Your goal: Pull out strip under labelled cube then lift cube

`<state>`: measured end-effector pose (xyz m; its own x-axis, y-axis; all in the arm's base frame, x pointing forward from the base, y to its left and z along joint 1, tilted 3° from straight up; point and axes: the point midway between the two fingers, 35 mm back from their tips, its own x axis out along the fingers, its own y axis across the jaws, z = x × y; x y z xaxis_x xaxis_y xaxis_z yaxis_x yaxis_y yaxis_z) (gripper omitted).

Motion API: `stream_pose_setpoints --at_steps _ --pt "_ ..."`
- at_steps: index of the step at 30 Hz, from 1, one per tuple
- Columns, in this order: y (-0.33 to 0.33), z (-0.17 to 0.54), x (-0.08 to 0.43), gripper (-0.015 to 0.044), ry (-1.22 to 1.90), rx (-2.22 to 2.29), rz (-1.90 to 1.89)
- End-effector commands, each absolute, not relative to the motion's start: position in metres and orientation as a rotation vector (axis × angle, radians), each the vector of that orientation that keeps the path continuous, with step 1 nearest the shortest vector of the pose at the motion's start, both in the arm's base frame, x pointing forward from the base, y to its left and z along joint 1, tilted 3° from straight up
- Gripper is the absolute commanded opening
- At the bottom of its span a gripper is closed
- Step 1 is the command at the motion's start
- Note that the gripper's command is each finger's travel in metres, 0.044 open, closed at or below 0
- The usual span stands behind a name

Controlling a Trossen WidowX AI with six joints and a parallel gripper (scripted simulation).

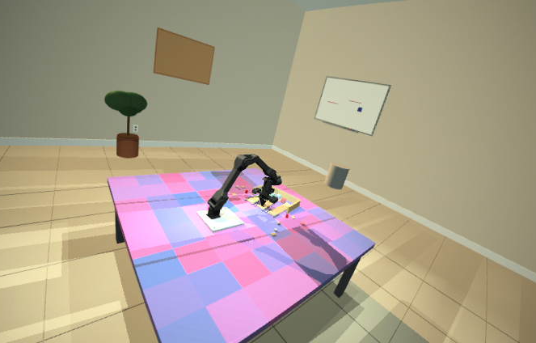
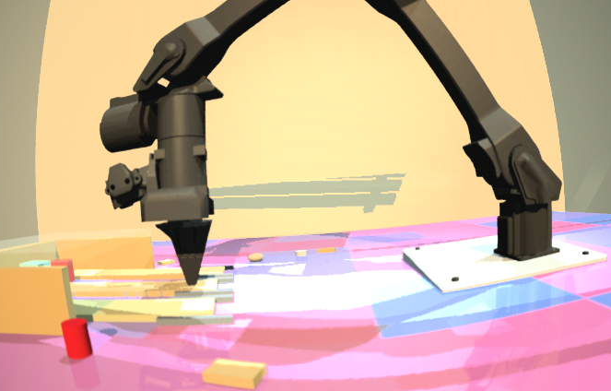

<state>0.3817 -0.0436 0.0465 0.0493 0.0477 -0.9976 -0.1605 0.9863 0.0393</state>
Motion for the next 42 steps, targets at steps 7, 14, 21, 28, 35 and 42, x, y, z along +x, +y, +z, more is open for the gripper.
stream_pose_setpoints --at_steps 7,14,21,28,35,42 --pt "-0.0439 0.0448 0.3816 0.0 1.515 -0.09 0.154" --pt "-0.0439 0.0447 0.3816 0.0 1.515 -0.09 0.154" --pt "-0.0439 0.044 0.3816 0.0 1.515 -0.09 0.154" --pt "-0.0439 0.0433 0.3818 0.0 1.515 -0.09 0.154" --pt "-0.0439 0.0426 0.3822 0.0 1.515 -0.09 0.154" --pt "-0.0439 0.0419 0.3826 0.0 1.515 -0.09 0.154"
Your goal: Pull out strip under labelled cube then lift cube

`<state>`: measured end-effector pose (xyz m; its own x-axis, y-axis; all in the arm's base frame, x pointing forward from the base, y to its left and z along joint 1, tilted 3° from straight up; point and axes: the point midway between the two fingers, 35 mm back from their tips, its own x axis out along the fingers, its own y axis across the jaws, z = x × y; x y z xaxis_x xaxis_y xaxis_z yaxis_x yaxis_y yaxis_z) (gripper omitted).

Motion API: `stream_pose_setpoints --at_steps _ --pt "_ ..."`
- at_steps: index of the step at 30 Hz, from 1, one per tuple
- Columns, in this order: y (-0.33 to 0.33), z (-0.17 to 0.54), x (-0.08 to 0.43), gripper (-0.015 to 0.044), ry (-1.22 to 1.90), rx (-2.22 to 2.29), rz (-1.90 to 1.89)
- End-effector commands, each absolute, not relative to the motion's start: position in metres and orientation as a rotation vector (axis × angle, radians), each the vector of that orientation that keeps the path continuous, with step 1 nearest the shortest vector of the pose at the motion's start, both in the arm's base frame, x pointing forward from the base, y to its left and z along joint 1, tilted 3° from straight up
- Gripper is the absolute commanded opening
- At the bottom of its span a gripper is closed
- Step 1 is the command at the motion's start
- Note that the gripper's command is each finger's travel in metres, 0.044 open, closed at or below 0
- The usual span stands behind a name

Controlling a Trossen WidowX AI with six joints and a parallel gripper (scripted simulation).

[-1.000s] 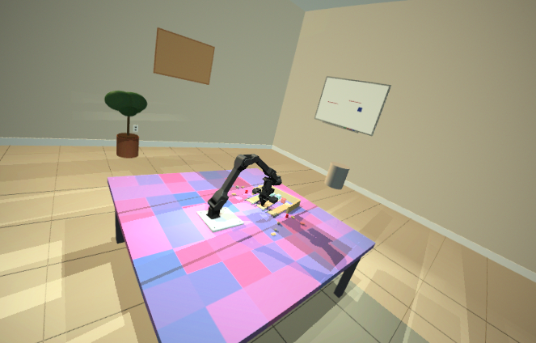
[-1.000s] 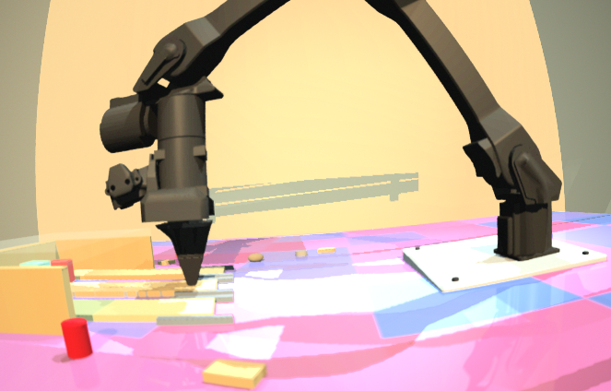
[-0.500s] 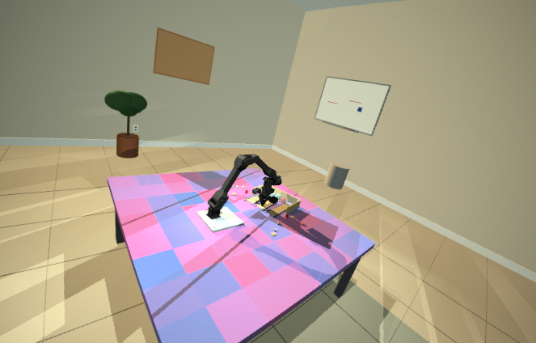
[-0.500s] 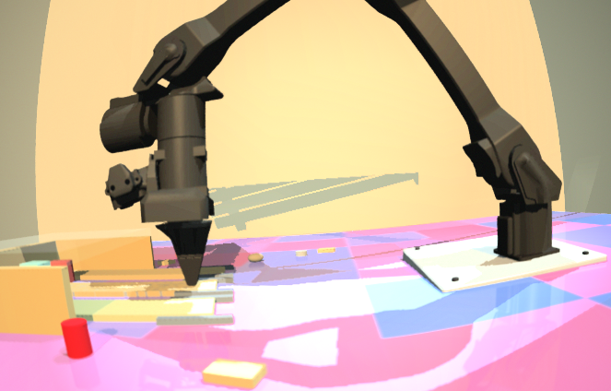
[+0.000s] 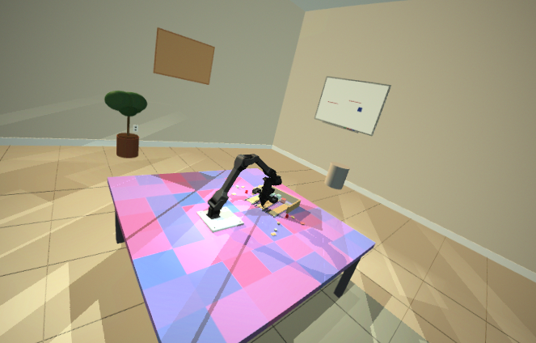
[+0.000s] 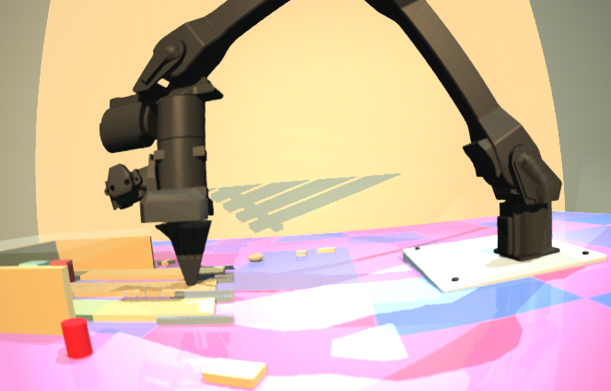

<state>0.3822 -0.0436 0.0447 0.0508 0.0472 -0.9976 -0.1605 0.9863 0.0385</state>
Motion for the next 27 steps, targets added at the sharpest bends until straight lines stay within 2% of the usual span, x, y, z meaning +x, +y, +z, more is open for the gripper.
stream_pose_setpoints --at_steps 1,27 --pt "-0.044 0.042 0.383 0.0 1.515 -0.09 0.154" --pt "-0.046 0.039 0.367 0.0 1.516 -0.09 0.154"
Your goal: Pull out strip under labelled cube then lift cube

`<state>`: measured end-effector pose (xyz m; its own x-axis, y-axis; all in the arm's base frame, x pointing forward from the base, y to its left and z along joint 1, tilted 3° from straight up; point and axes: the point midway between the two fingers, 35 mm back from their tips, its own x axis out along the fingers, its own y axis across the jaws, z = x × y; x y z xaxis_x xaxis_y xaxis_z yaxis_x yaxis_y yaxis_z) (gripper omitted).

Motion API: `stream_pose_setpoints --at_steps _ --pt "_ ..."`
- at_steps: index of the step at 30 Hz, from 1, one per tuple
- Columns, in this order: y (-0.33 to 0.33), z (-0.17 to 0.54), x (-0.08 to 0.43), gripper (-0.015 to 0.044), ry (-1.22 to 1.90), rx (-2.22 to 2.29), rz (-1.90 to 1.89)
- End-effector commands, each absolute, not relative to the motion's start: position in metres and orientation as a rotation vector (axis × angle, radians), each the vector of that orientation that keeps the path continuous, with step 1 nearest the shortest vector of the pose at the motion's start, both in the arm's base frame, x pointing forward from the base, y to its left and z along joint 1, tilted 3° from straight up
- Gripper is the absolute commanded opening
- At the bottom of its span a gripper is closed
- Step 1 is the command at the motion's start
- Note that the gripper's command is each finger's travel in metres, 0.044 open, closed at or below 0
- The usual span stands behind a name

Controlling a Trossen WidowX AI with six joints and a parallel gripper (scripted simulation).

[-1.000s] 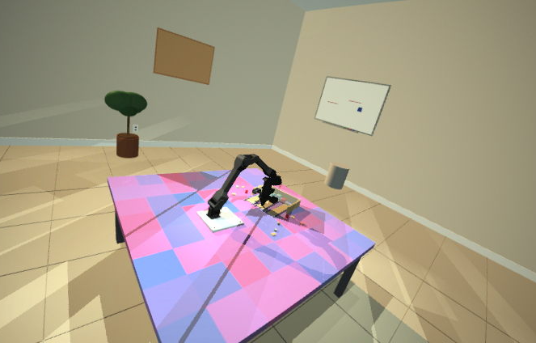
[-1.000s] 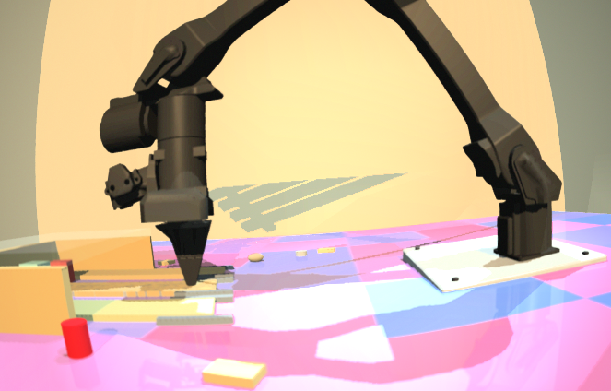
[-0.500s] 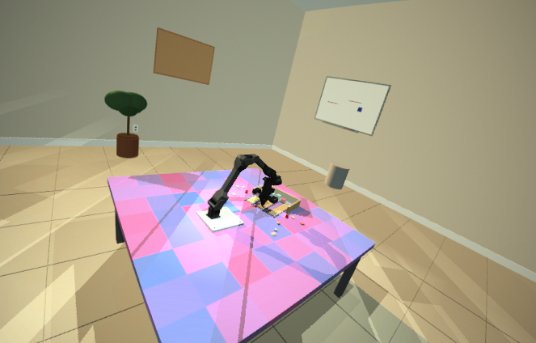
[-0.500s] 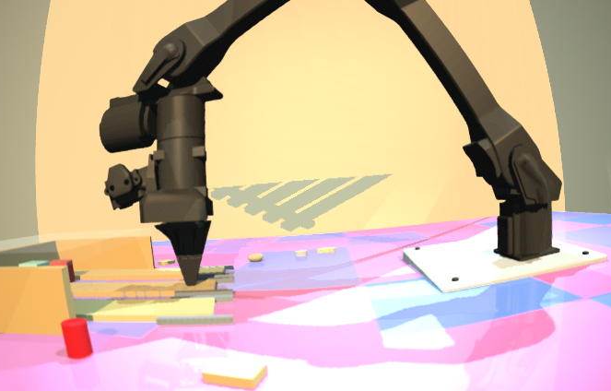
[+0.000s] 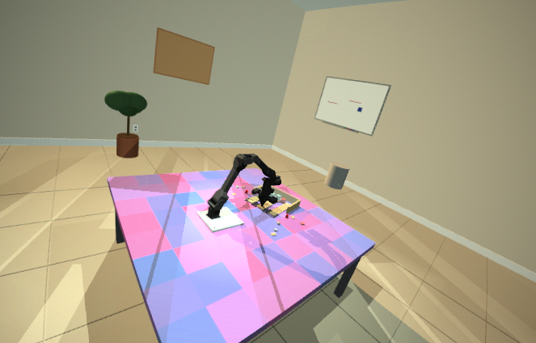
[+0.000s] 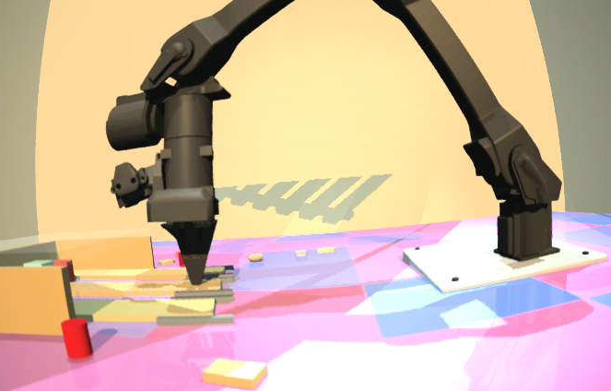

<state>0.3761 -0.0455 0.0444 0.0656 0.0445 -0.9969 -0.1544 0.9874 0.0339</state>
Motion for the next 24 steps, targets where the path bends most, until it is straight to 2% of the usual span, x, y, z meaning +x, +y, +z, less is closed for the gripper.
stream_pose_setpoints --at_steps 1,24 --pt "-0.046 0.039 0.366 0.0 1.516 -0.09 0.154" --pt "-0.051 0.035 0.331 0.0 1.519 -0.09 0.154"
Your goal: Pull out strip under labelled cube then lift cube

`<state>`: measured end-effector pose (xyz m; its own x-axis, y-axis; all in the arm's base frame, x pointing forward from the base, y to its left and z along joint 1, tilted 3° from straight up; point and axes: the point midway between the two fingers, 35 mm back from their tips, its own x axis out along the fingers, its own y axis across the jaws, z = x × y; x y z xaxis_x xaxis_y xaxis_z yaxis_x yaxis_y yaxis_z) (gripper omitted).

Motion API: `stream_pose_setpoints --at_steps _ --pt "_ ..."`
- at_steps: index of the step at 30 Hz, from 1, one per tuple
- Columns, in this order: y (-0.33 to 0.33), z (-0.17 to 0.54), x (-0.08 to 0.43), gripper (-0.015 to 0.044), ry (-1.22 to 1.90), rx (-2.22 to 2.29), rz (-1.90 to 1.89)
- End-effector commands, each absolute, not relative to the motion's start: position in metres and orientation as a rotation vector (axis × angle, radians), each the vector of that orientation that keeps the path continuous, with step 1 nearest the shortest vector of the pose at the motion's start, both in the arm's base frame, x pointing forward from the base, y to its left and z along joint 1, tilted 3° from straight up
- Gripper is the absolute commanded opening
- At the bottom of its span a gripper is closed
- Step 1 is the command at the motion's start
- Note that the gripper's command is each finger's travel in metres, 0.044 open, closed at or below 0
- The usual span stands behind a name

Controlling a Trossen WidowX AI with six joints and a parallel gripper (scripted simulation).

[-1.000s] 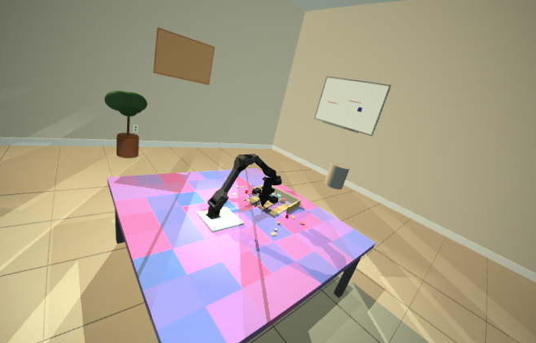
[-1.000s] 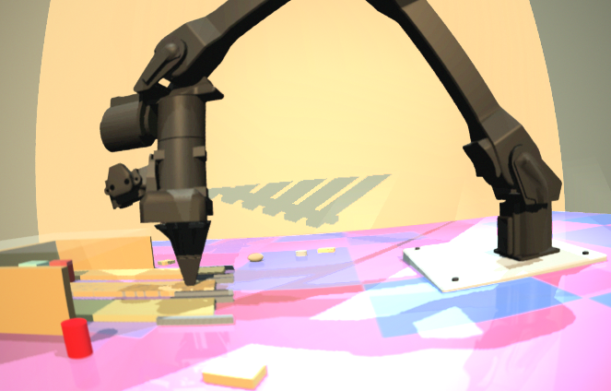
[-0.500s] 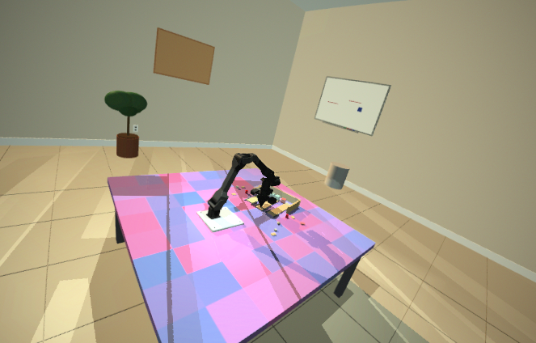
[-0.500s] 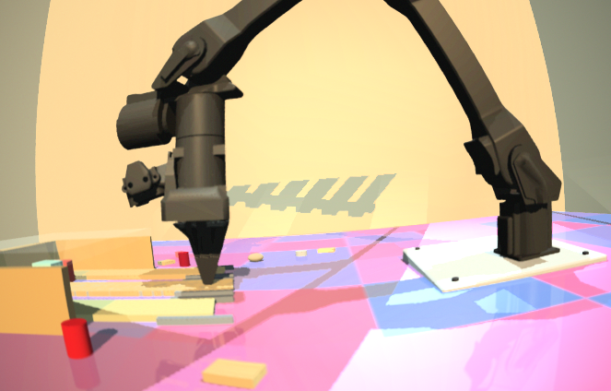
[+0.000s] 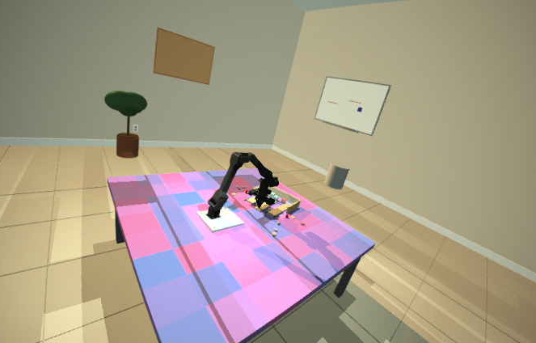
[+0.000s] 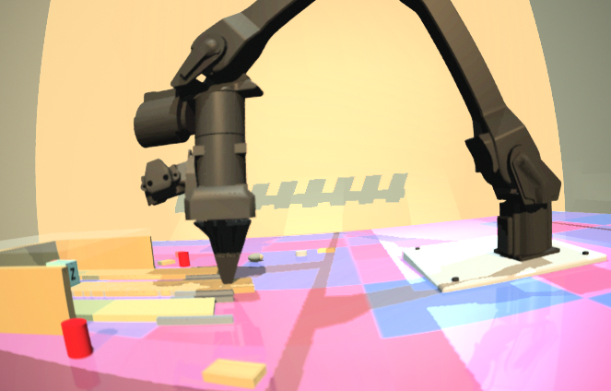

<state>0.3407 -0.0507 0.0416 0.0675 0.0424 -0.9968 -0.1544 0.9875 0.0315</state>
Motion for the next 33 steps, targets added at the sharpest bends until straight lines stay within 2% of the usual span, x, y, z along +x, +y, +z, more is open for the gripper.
stream_pose_setpoints --at_steps 1,33 --pt "-0.051 0.035 0.329 0.0 1.519 -0.09 0.154" --pt "-0.058 0.032 0.281 0.0 1.522 -0.091 0.154"
